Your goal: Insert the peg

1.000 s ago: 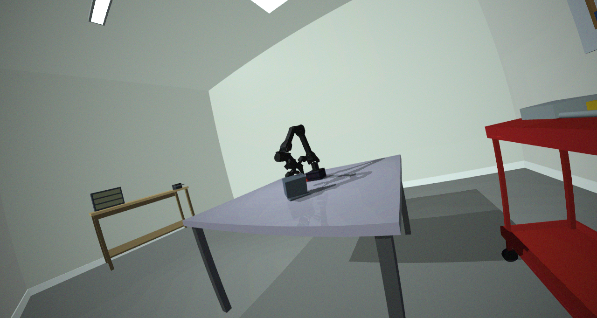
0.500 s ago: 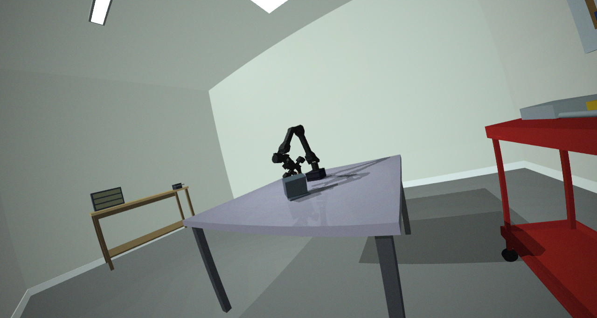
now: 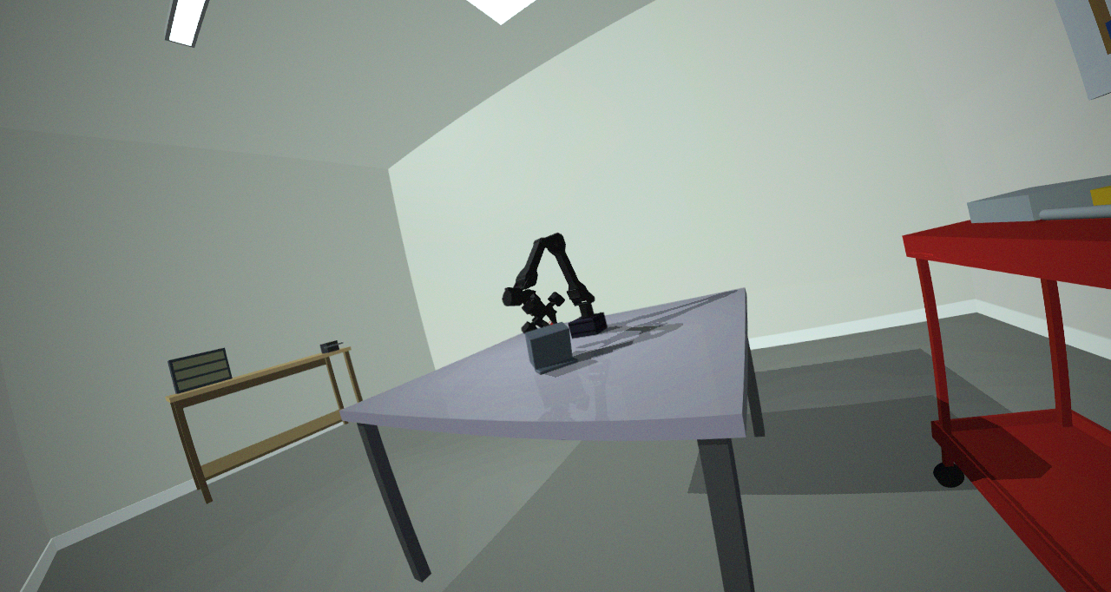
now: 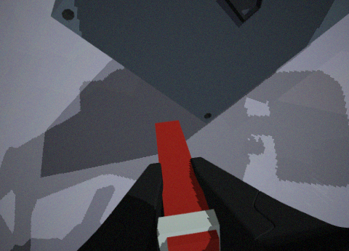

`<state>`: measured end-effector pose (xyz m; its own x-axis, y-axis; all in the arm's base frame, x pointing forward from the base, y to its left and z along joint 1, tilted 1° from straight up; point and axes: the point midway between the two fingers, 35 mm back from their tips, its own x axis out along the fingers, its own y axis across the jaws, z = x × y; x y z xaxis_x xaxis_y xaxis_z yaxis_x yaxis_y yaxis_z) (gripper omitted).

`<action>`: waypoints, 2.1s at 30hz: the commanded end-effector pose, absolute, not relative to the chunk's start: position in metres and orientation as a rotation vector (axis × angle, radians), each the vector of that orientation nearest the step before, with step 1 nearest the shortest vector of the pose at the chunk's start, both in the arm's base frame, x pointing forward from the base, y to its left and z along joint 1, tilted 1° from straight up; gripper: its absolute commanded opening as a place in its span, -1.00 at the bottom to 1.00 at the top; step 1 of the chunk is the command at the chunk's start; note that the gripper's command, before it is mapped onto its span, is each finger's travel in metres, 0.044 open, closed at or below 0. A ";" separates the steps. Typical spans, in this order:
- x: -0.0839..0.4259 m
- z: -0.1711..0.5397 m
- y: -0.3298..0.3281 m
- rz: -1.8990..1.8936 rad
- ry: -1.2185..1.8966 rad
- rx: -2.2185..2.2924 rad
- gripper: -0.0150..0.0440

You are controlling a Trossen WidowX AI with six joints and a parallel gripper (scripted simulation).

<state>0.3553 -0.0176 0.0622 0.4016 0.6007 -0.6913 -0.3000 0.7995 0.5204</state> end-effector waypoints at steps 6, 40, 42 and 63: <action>0.354 0.061 -0.027 0.626 0.933 0.294 -0.49; 0.351 0.067 -0.065 0.713 0.654 0.100 -0.49; 0.350 0.067 -0.067 0.716 0.637 0.087 -0.49; 0.344 0.072 -0.091 0.729 0.462 -0.058 -0.49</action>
<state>0.3469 -0.0878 0.0730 0.6385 0.6281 -0.4447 -0.6439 0.7525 0.1383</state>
